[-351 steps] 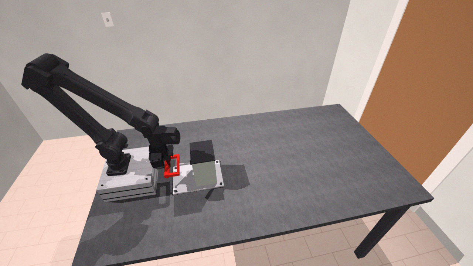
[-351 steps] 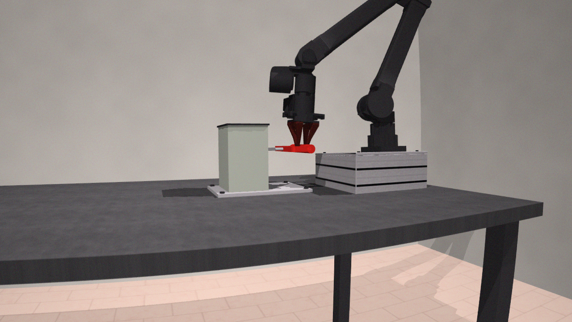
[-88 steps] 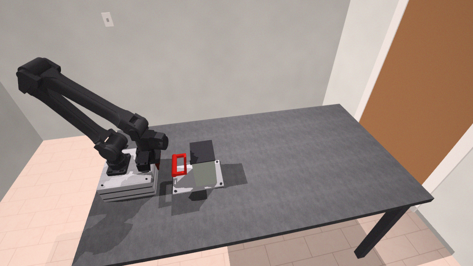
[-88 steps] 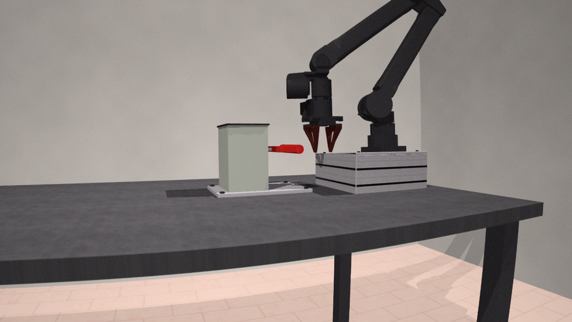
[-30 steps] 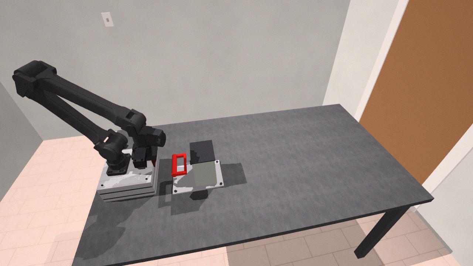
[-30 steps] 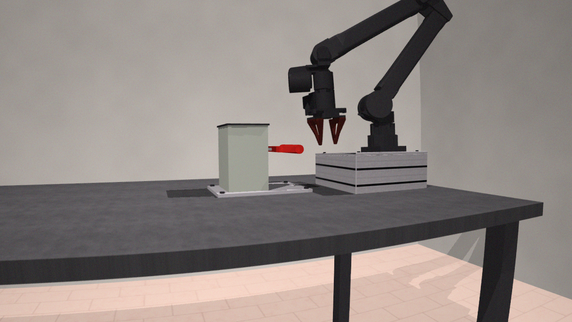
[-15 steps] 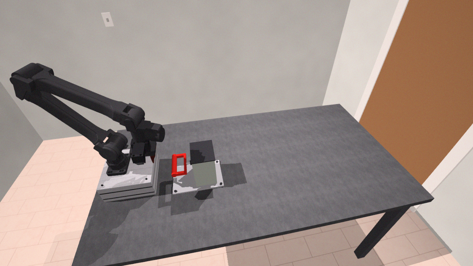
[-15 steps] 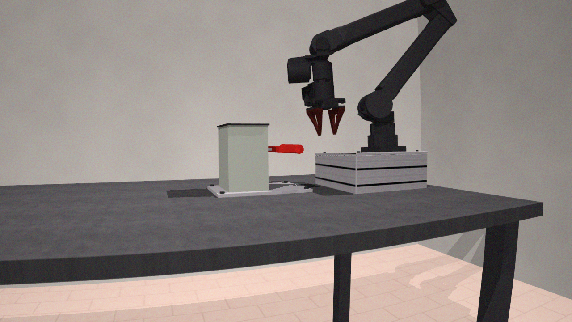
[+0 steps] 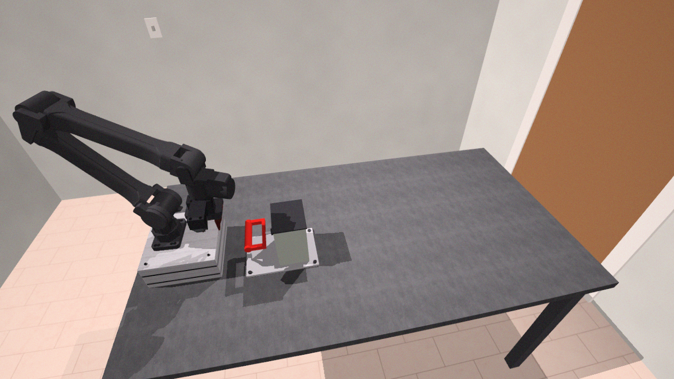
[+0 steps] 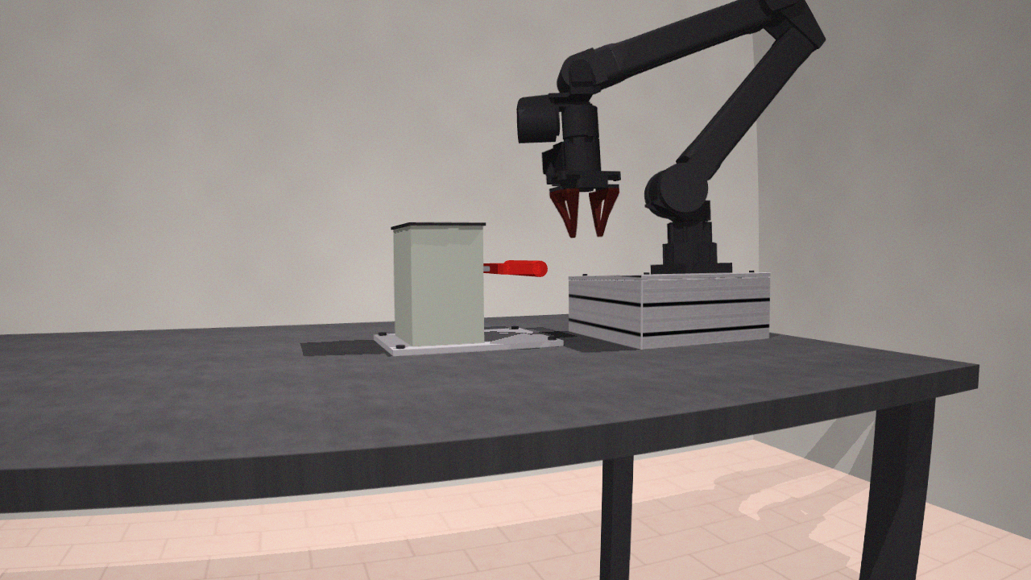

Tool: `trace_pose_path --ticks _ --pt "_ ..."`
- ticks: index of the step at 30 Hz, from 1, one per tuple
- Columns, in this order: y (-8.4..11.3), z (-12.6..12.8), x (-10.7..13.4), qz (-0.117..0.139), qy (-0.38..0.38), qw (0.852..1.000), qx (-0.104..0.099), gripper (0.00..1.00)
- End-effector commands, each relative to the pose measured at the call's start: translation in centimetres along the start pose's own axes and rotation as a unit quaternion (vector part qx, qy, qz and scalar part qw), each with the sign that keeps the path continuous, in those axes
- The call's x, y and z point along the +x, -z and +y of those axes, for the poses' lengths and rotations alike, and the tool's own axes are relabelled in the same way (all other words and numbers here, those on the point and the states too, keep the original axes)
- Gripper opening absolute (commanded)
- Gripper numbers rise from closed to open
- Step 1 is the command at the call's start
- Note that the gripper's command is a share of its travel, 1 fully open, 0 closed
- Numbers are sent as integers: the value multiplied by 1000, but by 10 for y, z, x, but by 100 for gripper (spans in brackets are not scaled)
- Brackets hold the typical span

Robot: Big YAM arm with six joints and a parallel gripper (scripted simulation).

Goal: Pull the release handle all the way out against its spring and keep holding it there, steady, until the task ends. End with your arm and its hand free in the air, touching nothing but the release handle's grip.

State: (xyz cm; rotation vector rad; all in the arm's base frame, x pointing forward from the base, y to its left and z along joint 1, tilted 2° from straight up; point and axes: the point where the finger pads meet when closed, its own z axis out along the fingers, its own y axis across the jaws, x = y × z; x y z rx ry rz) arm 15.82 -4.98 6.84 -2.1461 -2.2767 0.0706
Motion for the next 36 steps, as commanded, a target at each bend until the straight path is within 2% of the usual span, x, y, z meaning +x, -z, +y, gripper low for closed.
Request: trace_pose_path --ticks 1,10,29,30,36 --pt "23 19 -5 -9 -3 1000 -29 48" --pt "31 23 -5 -12 -5 999 -38 48" --pt "36 26 -6 -14 -6 999 -44 48" --pt "36 26 -6 -14 -6 999 -44 0" --pt "36 26 -6 -14 -6 999 -44 0"
